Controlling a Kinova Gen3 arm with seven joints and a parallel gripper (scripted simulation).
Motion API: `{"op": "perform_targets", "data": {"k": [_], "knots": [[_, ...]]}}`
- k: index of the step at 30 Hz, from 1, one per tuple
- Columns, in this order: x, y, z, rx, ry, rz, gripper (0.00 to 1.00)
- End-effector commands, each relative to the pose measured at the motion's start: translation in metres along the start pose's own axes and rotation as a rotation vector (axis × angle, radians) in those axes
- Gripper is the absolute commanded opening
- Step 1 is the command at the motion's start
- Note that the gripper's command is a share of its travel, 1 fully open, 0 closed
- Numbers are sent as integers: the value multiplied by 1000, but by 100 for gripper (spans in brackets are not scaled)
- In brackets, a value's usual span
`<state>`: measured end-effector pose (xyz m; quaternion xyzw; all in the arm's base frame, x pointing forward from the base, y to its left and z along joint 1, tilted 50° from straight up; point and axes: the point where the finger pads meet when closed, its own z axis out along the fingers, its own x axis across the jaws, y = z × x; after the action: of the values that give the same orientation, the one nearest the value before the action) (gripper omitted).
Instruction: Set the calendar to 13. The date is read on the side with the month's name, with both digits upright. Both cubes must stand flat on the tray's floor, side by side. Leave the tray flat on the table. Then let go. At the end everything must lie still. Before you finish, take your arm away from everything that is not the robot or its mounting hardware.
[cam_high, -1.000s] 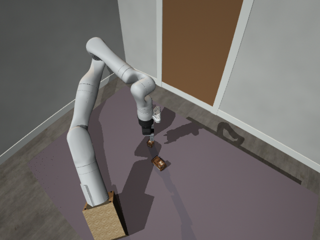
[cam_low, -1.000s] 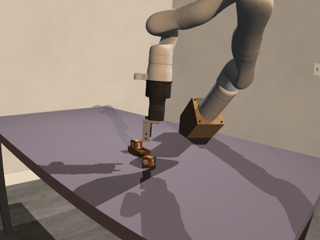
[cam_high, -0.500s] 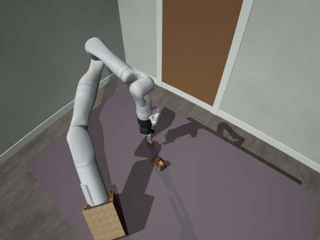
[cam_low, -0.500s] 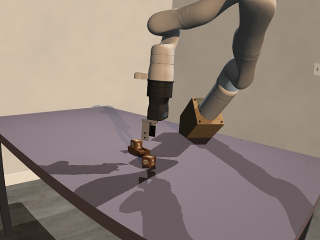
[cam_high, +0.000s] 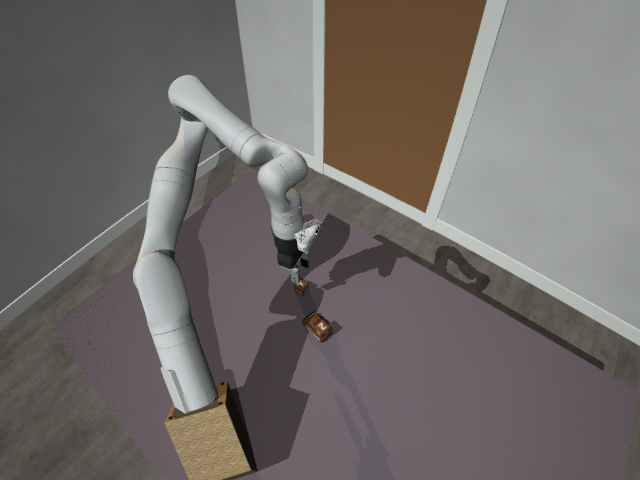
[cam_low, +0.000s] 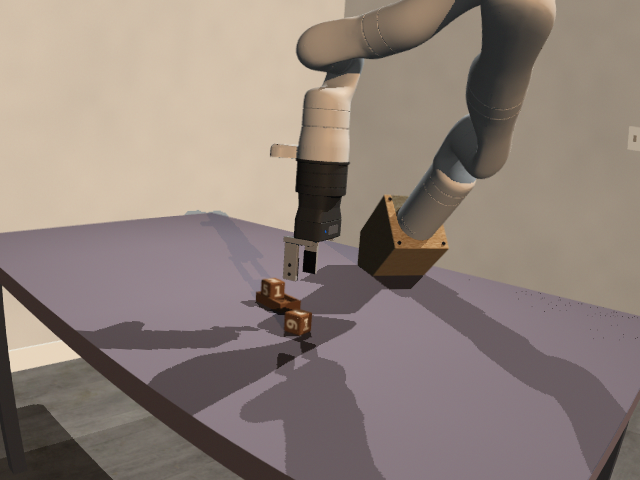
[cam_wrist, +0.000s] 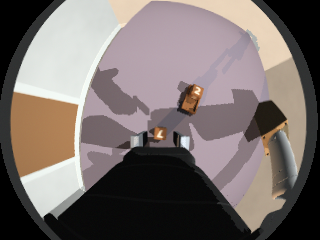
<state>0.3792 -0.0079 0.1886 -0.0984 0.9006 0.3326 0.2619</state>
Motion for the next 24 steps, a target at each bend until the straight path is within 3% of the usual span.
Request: {"op": "perform_targets", "data": {"k": [1, 24], "knots": [[0, 1, 0, 0, -1, 14, 100], [1, 2, -1, 0, -1, 70, 100]]}}
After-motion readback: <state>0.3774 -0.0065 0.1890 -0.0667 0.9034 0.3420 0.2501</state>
